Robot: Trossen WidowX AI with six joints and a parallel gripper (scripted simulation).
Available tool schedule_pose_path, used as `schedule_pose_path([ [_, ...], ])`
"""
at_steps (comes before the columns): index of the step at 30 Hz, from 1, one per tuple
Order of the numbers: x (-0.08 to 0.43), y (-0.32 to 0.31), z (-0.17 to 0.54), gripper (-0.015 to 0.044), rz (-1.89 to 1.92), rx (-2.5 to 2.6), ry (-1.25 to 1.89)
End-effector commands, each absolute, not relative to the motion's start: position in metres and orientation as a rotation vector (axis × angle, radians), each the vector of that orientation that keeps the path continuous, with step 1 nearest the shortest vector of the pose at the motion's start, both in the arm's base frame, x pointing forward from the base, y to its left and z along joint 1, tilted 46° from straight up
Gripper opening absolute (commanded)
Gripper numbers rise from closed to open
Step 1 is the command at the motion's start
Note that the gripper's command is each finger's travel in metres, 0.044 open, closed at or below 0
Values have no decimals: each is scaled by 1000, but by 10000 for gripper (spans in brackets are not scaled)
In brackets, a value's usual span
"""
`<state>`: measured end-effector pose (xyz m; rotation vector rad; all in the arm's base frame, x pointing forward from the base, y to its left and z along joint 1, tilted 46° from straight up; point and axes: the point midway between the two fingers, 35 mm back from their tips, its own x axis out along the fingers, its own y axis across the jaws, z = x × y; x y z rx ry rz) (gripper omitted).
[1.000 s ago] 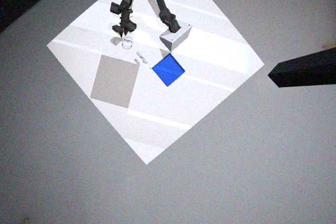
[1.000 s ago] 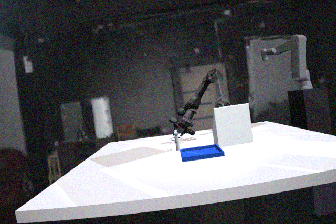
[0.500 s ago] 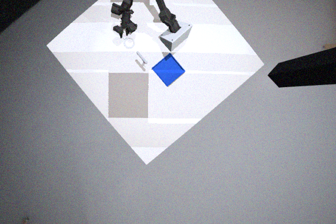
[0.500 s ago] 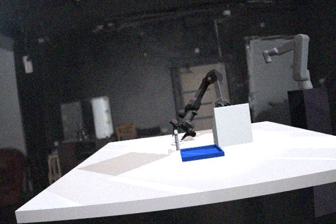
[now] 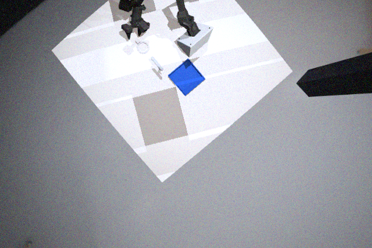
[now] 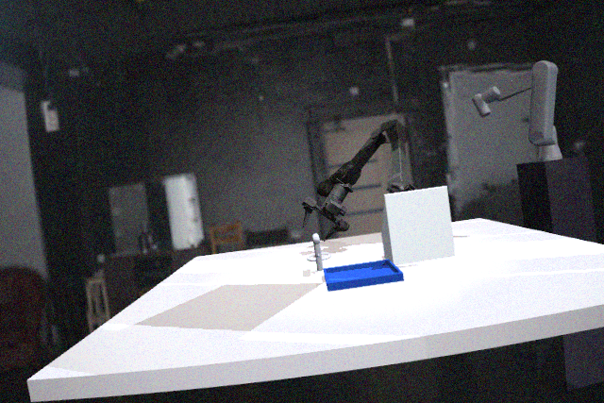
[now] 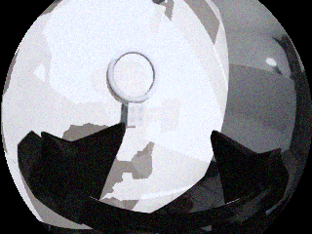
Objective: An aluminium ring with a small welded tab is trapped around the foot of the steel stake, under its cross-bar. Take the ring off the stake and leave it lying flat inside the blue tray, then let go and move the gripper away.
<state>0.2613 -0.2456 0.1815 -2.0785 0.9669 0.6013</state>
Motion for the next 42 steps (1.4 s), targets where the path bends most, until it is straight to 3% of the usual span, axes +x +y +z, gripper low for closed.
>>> schedule_pose_path([
  [1, 261, -245, 178, 440, 613, -2073, 965],
  [21, 261, -245, 178, 440, 613, -2073, 965],
  [30, 262, -247, 174, 204, 493, -1826, 1046],
  [42, 264, -249, 167, 200, 277, -1439, 1156],
])
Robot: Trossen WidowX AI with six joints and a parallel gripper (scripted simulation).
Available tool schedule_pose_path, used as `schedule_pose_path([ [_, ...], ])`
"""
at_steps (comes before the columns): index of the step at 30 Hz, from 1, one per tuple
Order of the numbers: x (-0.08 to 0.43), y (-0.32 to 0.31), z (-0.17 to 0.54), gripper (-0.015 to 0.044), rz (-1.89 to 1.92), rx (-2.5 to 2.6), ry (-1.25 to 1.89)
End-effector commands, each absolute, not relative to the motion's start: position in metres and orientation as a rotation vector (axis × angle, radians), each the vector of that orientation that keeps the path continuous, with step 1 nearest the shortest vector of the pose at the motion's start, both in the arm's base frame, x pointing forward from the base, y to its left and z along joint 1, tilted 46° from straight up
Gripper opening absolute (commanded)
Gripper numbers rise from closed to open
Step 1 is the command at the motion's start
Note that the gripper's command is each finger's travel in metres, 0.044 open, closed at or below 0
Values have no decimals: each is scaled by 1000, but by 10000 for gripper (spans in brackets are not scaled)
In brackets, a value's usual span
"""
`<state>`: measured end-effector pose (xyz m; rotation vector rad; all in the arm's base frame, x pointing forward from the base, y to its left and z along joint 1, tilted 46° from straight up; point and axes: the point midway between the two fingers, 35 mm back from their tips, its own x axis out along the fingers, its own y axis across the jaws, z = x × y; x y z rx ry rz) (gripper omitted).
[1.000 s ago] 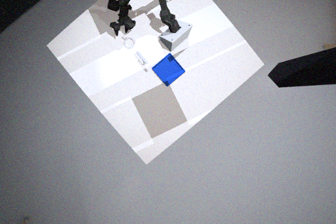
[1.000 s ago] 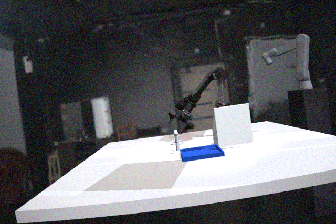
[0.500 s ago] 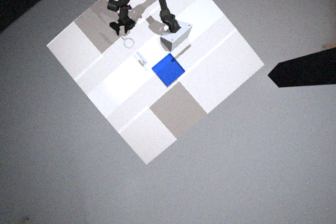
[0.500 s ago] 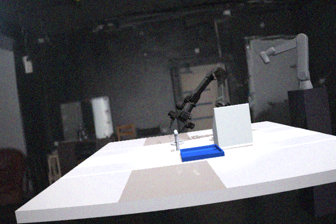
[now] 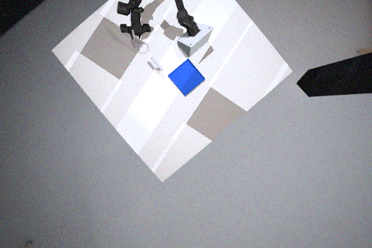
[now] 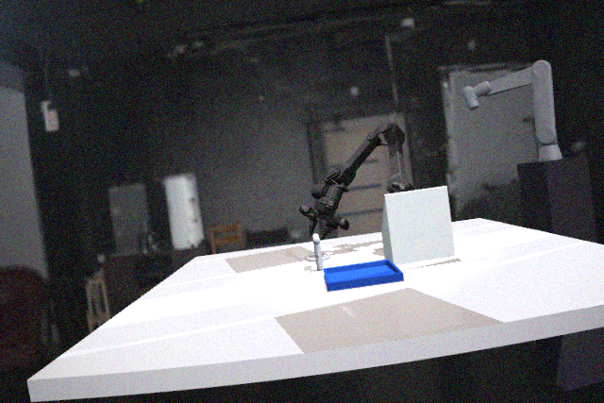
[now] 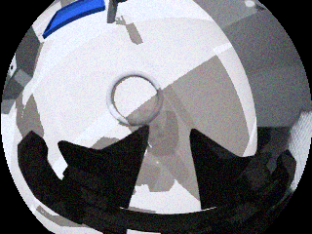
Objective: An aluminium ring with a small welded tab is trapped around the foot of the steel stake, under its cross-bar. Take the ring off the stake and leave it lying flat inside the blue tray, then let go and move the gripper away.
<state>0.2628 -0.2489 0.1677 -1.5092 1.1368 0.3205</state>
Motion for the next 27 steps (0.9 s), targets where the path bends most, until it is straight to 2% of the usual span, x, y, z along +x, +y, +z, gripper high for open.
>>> schedule_pose_path([
  [1, 264, -250, 167, 200, 258, -1407, 1163],
  [27, 267, -253, 158, 200, -312, -618, 1266],
])
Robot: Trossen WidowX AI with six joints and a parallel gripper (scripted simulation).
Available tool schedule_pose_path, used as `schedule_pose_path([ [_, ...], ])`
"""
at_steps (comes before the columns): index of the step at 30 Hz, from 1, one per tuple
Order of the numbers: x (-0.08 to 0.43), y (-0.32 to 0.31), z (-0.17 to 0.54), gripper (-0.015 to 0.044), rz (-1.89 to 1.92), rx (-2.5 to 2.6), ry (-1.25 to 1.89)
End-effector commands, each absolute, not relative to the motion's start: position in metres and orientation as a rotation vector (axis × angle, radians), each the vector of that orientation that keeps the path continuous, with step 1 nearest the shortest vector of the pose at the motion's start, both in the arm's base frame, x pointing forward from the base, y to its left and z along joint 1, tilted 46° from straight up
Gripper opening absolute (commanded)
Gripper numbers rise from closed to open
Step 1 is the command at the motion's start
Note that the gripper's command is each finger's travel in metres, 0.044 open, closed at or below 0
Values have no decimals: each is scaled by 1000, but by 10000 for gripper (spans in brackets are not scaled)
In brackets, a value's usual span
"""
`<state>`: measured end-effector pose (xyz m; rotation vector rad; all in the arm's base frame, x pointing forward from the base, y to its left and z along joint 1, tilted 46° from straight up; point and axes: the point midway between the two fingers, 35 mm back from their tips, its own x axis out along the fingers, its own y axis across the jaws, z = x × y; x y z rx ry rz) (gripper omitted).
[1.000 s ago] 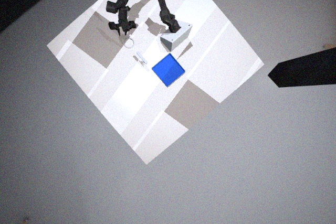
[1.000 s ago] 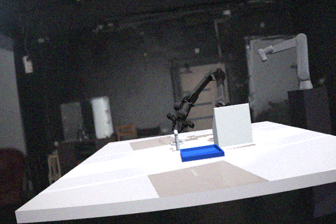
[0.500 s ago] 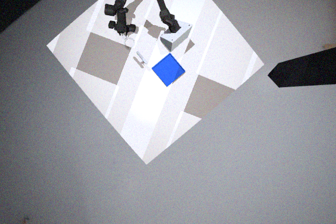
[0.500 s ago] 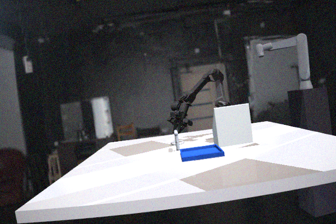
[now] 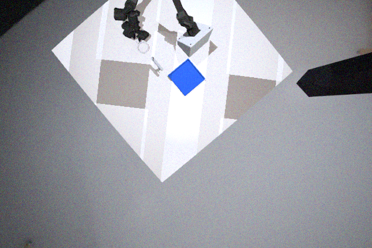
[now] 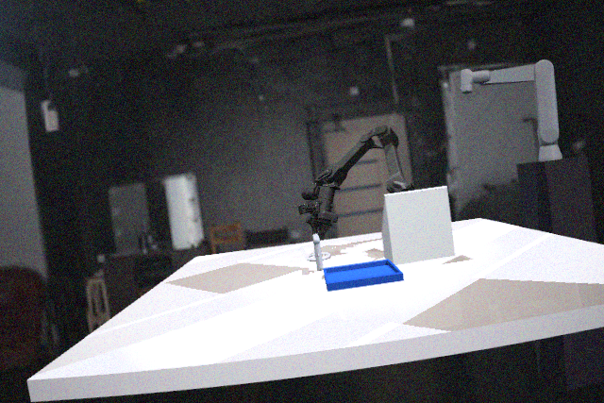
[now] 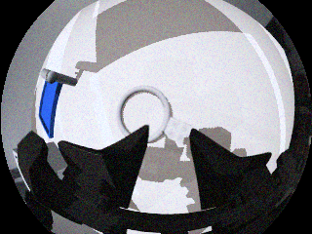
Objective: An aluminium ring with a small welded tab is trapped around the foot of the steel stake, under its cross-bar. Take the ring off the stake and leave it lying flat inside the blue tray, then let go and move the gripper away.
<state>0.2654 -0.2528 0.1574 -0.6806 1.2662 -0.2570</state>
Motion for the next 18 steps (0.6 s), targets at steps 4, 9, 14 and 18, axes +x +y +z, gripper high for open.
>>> schedule_pose_path([
  [4, 267, -253, 157, 200, -410, -504, 1261],
  [9, 267, -253, 156, 200, -534, -366, 1245],
  [14, 268, -254, 155, 200, -661, -231, 1218],
  [18, 269, -254, 155, 200, -764, -125, 1187],
])
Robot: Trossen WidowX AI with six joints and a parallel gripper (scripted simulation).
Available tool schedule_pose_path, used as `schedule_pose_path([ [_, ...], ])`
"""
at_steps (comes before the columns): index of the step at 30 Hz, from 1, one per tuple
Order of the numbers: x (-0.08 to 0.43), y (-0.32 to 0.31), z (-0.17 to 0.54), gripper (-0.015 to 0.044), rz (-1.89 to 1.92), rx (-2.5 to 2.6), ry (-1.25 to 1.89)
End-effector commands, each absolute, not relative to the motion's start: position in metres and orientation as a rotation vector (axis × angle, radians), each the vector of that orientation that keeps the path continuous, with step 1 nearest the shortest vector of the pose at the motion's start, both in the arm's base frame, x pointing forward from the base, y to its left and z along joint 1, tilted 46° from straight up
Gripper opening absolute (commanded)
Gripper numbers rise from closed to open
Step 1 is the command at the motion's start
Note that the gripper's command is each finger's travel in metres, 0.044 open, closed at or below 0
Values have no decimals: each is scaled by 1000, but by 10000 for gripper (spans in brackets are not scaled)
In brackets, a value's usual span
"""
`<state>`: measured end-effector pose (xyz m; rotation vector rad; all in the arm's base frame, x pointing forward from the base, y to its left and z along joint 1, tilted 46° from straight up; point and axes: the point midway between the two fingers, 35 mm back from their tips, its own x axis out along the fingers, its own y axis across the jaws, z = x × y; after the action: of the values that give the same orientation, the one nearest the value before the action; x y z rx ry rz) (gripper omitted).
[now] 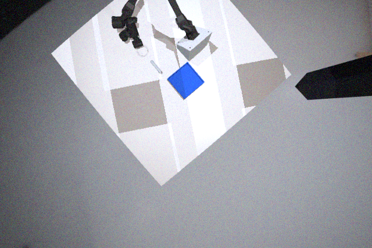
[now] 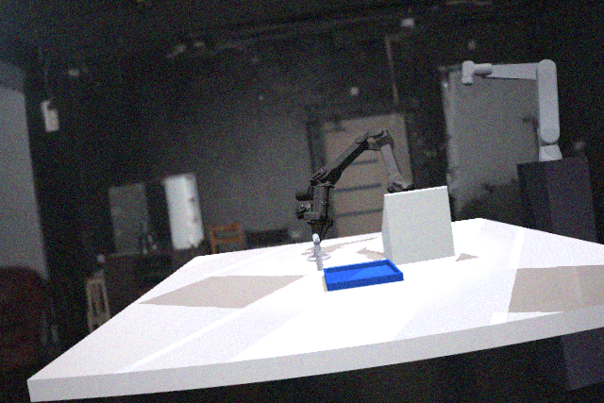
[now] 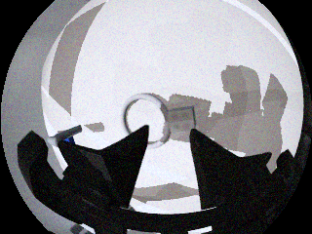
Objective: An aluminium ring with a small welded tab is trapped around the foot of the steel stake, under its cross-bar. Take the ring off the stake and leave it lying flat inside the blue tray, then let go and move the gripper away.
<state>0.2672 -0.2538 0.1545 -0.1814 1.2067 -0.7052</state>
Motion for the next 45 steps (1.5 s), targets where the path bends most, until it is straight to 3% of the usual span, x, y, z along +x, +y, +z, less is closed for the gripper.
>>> schedule_pose_path([
  [1, 269, -254, 155, 200, -790, -99, 1179],
  [34, 276, -252, 161, 200, -1562, 640, 580],
  [45, 277, -256, 158, 200, -1589, 668, 539],
])
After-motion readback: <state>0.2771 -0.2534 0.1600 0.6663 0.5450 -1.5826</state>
